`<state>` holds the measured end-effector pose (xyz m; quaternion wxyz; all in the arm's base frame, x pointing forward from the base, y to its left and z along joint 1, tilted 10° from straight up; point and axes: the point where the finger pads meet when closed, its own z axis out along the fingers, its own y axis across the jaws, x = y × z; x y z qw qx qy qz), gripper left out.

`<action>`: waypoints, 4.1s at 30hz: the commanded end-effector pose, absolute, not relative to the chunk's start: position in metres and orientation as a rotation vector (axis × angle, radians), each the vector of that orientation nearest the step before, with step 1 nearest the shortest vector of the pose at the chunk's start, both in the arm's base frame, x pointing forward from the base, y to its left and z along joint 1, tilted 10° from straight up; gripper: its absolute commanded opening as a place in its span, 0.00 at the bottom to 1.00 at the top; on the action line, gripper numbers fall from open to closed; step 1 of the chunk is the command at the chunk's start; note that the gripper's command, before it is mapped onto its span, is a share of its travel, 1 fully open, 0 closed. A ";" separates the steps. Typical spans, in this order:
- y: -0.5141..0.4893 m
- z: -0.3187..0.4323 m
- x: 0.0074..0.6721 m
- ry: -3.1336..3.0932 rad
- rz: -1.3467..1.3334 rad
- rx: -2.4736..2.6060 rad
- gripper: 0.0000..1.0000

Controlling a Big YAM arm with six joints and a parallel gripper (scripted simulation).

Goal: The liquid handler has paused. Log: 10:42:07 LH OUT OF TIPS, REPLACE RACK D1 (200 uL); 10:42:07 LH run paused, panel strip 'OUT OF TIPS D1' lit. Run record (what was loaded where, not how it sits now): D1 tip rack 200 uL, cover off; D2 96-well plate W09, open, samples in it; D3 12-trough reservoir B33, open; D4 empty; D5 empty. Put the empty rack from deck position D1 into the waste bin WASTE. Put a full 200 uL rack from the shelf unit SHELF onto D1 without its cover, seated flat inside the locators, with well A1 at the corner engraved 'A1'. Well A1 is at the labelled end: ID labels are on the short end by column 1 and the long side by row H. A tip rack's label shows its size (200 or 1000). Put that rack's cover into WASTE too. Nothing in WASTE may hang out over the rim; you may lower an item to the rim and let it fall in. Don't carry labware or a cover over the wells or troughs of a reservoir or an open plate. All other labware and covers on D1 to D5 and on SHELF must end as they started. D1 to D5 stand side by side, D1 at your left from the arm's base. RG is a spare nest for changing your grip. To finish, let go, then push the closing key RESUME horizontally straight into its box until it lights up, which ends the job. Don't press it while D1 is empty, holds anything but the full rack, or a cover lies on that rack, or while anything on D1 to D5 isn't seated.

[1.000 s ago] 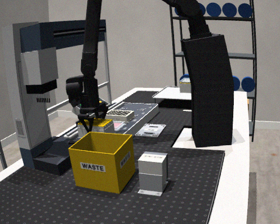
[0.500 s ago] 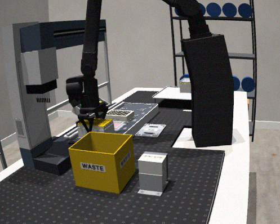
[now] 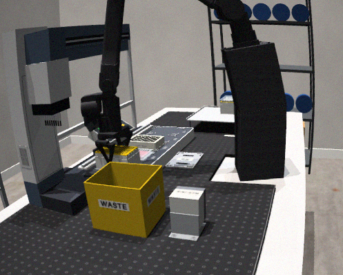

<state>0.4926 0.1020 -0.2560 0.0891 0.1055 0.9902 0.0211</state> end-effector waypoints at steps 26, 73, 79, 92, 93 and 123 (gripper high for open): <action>0.100 -0.267 0.492 2.951 0.058 0.298 0.00; 0.103 -0.197 0.485 2.939 0.065 0.297 0.00; 0.104 -0.187 0.483 2.939 0.065 0.297 0.00; 0.104 -0.169 0.480 2.937 0.066 0.297 0.00; 0.104 -0.168 0.479 2.939 0.065 0.297 0.00; 0.103 -0.124 0.470 2.938 0.066 0.306 0.00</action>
